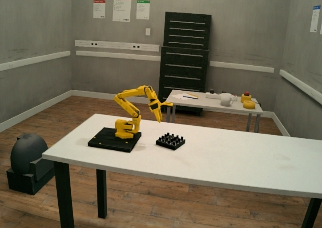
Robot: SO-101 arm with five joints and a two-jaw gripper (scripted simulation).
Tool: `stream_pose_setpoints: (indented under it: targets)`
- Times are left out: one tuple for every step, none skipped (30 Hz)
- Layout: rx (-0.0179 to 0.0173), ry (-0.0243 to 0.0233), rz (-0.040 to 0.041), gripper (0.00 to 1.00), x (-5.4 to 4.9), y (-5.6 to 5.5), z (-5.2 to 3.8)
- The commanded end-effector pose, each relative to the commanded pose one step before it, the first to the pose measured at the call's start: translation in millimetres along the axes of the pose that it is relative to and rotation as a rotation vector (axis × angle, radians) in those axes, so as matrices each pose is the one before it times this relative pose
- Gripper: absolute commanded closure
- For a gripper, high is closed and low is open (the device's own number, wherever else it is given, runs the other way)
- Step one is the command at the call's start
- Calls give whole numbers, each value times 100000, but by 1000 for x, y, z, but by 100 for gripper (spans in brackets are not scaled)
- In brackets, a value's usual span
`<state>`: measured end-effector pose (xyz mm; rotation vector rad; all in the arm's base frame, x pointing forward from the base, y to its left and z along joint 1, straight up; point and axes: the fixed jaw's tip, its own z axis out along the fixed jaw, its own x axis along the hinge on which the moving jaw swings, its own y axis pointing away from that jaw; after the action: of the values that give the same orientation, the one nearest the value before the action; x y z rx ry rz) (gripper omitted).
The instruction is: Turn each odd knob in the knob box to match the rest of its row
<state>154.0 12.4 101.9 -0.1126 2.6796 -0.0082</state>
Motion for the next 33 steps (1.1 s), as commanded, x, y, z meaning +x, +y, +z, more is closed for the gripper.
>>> stream_pose_setpoints:
  targets:
    - [83,2184,1431,60,3321,-733,2684]
    - [0,0,0,60,0,0,0]
    - [0,0,0,60,0,0,0]
    - [0,0,0,60,0,0,0]
    - [0,0,0,60,0,0,0]
    - [0,0,0,60,0,0,0]
    - [0,0,0,60,0,0,0]
    - [0,0,0,60,0,0,0]
    - [0,0,0,60,0,0,0]
    - [0,0,0,60,0,0,0]
    - [-1,5,4,60,7,-3,9]
    - [3,41,25,60,59,-13,49]
    - [6,91,53,60,135,-32,117]
    - [13,154,88,60,216,-57,192]
    - [16,210,123,60,304,-70,272]
    - [16,258,148,60,367,-90,323]
    - [22,286,170,60,413,-103,367]
    - [22,298,173,60,423,-104,381]
    - [22,286,167,60,417,-104,364]
    - [16,258,151,60,369,-92,327]
    - [16,210,123,60,299,-73,265]
    - [13,151,88,60,218,-53,190]
    - [6,94,57,60,132,-33,120]
    - [3,38,22,60,57,-13,51]
    - [0,6,3,60,12,-6,7]
    - [0,0,0,60,0,0,0]
    - [0,0,0,60,0,0,0]
    - [1,1,1,60,-2,2,-2]
    - [0,0,0,60,0,0,0]
    - [0,0,0,60,0,0,0]
    - [0,0,0,60,0,0,0]
    - [0,0,0,60,0,0,0]
    - [0,0,0,60,0,0,0]
